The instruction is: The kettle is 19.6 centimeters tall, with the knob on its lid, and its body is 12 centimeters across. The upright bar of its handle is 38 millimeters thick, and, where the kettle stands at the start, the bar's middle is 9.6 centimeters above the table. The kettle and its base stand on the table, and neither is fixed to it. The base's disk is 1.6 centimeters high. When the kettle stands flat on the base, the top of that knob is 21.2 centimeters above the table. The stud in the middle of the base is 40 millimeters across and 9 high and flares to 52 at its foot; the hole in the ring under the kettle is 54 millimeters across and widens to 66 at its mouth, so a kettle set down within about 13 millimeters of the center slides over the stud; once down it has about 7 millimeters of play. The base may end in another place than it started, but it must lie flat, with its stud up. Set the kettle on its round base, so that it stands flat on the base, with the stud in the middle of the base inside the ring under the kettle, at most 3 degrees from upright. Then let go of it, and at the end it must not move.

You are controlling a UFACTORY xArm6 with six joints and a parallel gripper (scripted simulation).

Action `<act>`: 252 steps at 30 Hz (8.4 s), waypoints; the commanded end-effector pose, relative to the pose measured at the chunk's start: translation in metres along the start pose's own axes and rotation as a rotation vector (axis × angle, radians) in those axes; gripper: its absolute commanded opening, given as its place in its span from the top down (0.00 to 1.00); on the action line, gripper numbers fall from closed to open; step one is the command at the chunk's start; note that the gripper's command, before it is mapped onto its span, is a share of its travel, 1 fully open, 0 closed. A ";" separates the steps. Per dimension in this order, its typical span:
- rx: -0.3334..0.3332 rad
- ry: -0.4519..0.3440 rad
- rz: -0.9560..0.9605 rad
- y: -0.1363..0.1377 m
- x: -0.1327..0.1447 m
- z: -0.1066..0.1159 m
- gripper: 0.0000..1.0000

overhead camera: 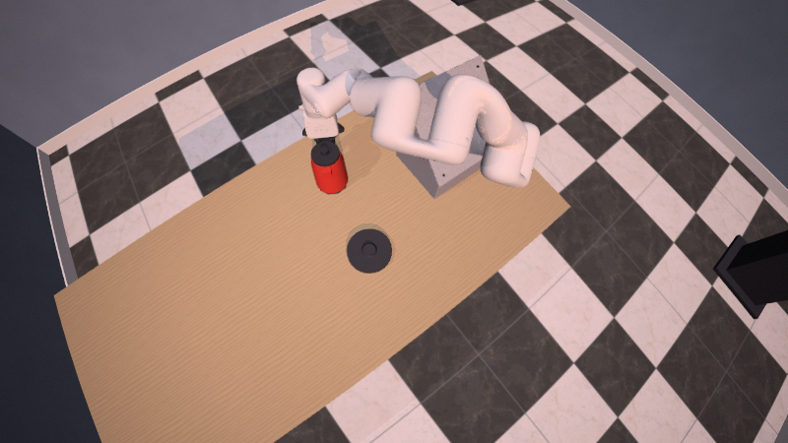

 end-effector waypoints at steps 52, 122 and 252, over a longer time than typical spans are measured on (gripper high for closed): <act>-0.006 0.001 0.002 -0.001 0.000 0.049 1.00; -0.006 0.001 0.002 -0.001 0.007 0.056 1.00; -0.006 0.001 0.002 0.124 0.239 0.055 1.00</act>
Point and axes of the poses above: the point where the finger pads meet when closed, its own z axis back along the fingers, its own y axis across the jaws, x = y × z, the point moved 9 cm from there along z, back along the fingers, and after that the axes turned 7 degrees about -z, right-handed, at the moved point
